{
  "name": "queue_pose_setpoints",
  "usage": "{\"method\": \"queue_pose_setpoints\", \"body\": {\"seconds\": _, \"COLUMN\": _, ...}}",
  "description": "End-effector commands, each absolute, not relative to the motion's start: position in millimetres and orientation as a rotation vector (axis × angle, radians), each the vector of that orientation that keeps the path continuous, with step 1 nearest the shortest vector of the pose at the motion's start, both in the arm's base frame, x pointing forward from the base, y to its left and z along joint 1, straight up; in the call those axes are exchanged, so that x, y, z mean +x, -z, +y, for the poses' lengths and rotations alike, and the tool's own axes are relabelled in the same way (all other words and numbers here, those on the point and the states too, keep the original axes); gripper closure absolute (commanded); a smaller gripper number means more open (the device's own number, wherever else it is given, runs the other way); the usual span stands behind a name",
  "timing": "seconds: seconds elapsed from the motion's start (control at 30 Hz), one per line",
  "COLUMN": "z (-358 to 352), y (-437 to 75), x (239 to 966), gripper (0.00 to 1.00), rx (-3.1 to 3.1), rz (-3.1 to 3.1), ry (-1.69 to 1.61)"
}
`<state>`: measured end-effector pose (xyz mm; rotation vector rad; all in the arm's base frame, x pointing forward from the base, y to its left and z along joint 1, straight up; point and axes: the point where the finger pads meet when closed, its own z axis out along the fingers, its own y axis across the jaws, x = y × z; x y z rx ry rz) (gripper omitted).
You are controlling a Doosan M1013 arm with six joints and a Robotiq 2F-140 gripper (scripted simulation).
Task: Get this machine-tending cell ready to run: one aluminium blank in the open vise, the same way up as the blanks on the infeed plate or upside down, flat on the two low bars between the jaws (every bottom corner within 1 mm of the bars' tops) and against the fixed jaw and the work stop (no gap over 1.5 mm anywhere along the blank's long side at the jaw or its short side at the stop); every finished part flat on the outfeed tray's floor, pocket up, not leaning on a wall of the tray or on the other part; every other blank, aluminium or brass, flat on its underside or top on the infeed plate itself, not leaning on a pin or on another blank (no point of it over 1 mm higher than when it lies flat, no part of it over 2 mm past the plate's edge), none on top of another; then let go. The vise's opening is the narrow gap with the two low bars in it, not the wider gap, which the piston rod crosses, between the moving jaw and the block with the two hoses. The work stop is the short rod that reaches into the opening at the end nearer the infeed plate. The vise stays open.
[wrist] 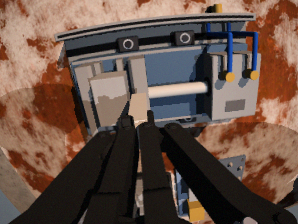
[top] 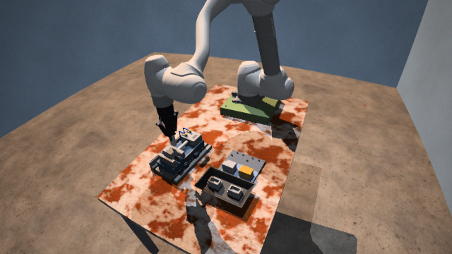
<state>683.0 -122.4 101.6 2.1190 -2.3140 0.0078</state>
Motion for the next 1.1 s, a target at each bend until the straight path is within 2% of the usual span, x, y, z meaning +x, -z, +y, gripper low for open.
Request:
{"method": "queue_pose_setpoints", "body": {"seconds": 0.0, "z": -125.3, "y": -97.8, "x": 681.5, "gripper": 1.0, "rx": 2.117, "rz": -2.313, "ry": -0.004}}
{"method": "queue_pose_setpoints", "body": {"seconds": 1.07, "z": -128.1, "y": -97.9, "x": 680.1, "gripper": 1.0, "rx": 2.117, "rz": -2.313, "ry": -0.004}}
